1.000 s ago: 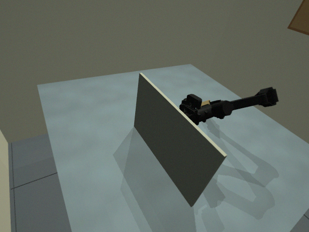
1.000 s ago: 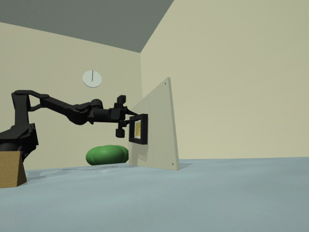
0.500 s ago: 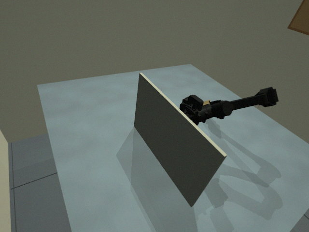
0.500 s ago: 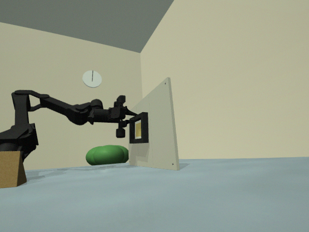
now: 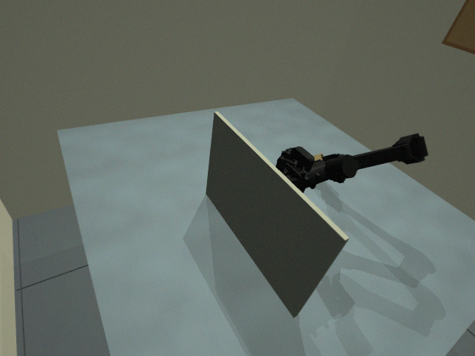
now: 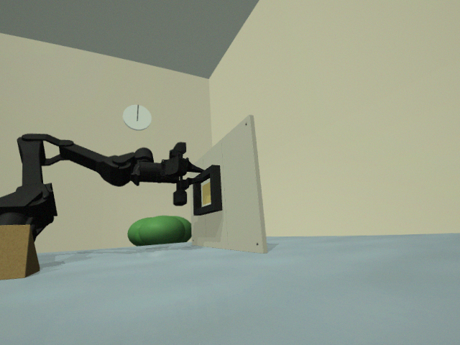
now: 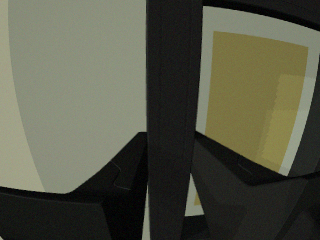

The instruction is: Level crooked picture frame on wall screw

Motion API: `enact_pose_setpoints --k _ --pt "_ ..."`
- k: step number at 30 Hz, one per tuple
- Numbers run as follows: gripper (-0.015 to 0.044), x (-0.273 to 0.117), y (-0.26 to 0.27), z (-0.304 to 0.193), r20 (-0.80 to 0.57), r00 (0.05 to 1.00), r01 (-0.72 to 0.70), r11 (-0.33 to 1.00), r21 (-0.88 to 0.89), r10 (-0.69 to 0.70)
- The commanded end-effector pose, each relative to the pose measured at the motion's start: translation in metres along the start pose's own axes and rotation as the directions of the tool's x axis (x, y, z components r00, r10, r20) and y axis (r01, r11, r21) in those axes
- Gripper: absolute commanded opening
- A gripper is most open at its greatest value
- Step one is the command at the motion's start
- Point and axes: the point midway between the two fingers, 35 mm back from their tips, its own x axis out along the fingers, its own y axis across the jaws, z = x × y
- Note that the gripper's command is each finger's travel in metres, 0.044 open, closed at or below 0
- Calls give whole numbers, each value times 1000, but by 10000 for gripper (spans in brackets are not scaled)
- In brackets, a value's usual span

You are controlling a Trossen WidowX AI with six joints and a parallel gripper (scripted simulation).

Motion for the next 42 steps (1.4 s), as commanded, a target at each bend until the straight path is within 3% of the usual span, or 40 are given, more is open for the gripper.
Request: enact_pose_setpoints --k 1,9,14,25,31,42 --pt "53 0 0 0 0 1000 0 1000 3 0" --pt "260 0 0 0 0 1000 0 1000 3 0" --pt "260 -6 1 -1 0 1000 0 1000 12 0" --pt "260 -95 -1 -1 7 1000 -6 987 161 5" --pt "260 -100 7 -2 1 1000 -14 985 170 14" --pt "260 -184 33 8 14 1000 -4 925 379 -1"
